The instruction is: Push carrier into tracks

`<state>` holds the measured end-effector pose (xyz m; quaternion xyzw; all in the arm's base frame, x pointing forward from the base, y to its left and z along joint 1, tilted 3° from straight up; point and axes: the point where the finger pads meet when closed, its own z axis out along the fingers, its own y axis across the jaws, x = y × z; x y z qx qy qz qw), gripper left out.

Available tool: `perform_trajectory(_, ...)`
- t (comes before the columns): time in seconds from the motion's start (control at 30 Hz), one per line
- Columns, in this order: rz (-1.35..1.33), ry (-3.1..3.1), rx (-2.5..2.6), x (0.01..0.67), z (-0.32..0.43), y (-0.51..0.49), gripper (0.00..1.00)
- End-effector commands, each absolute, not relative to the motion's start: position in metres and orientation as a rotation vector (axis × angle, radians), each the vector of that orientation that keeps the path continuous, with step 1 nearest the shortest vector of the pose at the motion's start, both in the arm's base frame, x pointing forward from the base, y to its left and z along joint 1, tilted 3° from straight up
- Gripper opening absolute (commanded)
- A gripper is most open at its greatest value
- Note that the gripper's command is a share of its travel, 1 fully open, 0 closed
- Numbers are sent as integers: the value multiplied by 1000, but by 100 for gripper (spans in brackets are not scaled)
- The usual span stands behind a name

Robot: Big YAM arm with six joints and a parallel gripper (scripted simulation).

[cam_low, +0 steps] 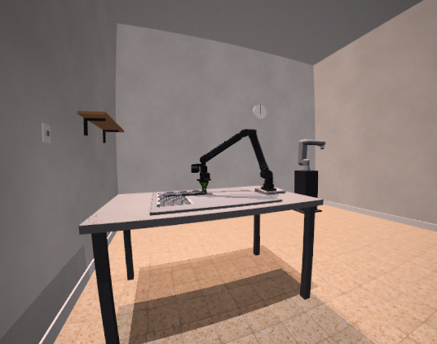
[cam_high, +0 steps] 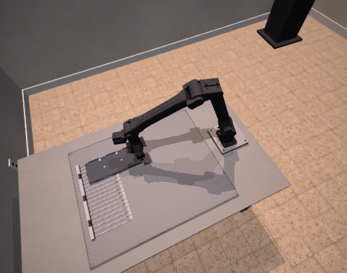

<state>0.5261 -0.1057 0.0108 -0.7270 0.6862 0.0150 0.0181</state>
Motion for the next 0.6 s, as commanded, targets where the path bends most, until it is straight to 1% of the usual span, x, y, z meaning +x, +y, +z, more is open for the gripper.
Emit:
perform_trajectory(0.0,-12,2104,-2237,559,25,-101,0)
perform_trajectory(0.57,-12,2104,-2237,574,25,-100,0)
